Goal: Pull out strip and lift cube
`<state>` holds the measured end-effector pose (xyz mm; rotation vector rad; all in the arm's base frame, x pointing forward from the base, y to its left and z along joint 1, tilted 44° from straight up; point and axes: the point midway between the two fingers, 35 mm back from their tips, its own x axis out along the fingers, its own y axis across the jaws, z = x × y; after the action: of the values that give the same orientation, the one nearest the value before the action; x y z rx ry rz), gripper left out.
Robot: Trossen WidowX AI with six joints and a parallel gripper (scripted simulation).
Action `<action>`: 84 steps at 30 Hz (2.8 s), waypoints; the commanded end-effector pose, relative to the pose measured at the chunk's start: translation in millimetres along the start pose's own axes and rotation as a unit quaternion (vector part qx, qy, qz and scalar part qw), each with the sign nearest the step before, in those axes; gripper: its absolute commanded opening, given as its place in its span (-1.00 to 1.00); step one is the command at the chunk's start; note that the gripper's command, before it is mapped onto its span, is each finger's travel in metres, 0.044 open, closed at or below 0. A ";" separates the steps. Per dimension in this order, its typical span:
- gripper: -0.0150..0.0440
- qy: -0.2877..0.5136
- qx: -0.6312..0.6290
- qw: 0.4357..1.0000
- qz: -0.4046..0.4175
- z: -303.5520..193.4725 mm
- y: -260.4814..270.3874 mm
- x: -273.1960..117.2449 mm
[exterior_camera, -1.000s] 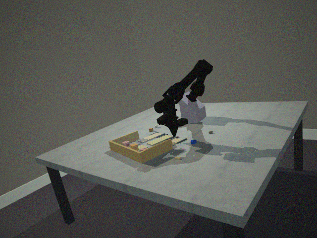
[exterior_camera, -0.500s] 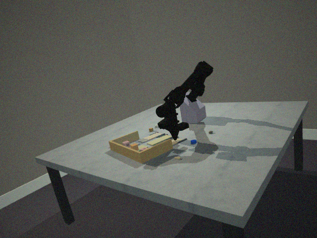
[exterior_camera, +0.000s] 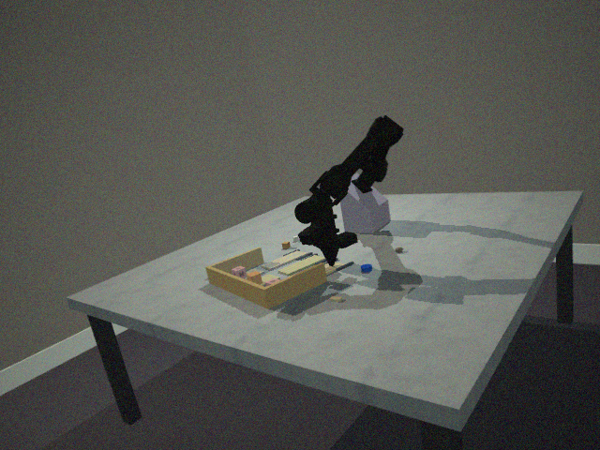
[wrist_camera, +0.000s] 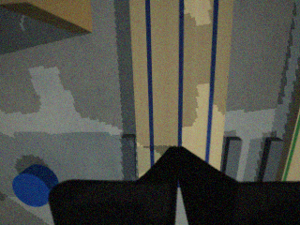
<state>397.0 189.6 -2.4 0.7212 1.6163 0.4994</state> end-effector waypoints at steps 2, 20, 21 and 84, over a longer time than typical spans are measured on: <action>-0.49 0.000 0.003 1.000 -0.003 -0.2 -1.5 1.5; -0.49 0.000 0.003 1.000 -0.003 -0.2 -1.5 2.6; -0.49 0.000 0.003 1.000 -0.003 -0.2 -1.5 2.7; -0.49 0.000 0.003 1.000 -0.003 -20.4 0.8 8.0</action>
<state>388.0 192.0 -1.0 0.7244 1.5969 0.4893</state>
